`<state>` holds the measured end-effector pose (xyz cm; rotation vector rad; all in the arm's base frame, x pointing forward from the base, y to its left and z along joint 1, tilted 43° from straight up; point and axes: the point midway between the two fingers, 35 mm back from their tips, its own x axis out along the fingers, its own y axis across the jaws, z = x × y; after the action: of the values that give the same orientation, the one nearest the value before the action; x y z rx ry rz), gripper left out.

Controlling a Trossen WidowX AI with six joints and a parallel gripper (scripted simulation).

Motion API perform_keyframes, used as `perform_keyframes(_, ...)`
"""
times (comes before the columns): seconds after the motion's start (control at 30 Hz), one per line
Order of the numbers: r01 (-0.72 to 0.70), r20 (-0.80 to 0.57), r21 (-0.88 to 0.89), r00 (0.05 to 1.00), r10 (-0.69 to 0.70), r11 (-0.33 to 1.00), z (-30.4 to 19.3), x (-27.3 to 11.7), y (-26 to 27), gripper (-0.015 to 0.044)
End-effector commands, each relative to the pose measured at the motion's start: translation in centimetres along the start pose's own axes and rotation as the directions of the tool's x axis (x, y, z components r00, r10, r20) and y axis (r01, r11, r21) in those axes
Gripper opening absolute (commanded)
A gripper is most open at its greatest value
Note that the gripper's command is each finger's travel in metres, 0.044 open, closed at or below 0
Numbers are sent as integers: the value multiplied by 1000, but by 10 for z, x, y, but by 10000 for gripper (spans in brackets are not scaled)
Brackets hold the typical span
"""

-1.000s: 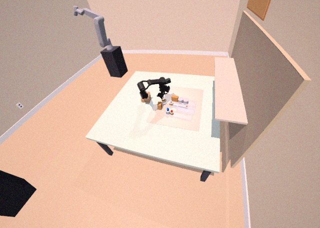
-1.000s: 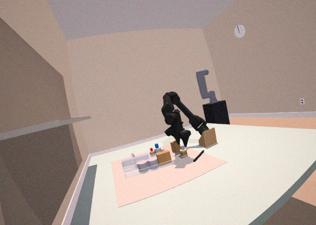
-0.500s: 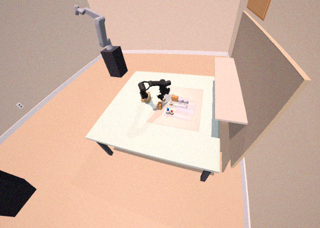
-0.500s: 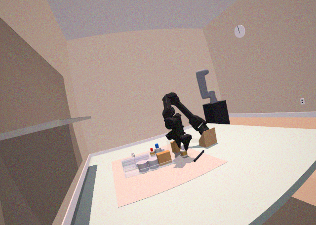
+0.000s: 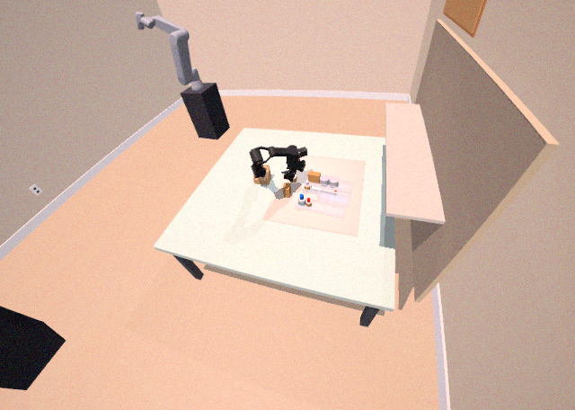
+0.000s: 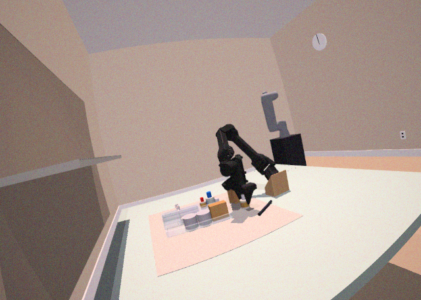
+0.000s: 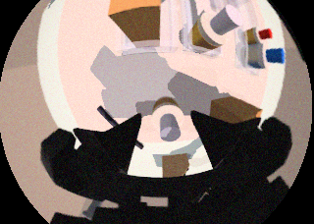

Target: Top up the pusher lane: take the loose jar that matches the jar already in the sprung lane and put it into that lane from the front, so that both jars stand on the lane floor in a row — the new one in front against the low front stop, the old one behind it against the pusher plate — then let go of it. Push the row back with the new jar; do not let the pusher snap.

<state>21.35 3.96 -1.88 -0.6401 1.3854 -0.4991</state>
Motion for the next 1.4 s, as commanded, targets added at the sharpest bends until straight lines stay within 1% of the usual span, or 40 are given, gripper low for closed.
perform_keyframes(0.0, 4, 3, -5, 1000, -4, 1000, 0, 1, 0, 282)
perform_keyframes(0.13, 4, 3, -5, 1000, -4, 1000, 0, 1, 0, 177)
perform_keyframes(0.3, 4, 3, -5, 1000, -4, 1000, 0, 1, 0, 144)
perform_keyframes(0.4, 3, 3, -5, 1000, -3, 1000, 1, -3, 0, 65)
perform_keyframes(0.47, 1, 3, -6, 1000, -1, 1000, 3, -13, 0, 13)
perform_keyframes(0.5, 0, 3, -6, 1000, 0, 1000, 4, -18, 1, 0)
perform_keyframes(1.0, 1, 1, -7, 1000, -1, 1000, 2, -104, -7, 0)
perform_keyframes(1.17, 0, 0, -4, 1000, 0, 1000, 4, -103, -9, 0)
perform_keyframes(1.37, -7, -9, 19, 1000, 7, 1000, 23, -89, -21, 0)
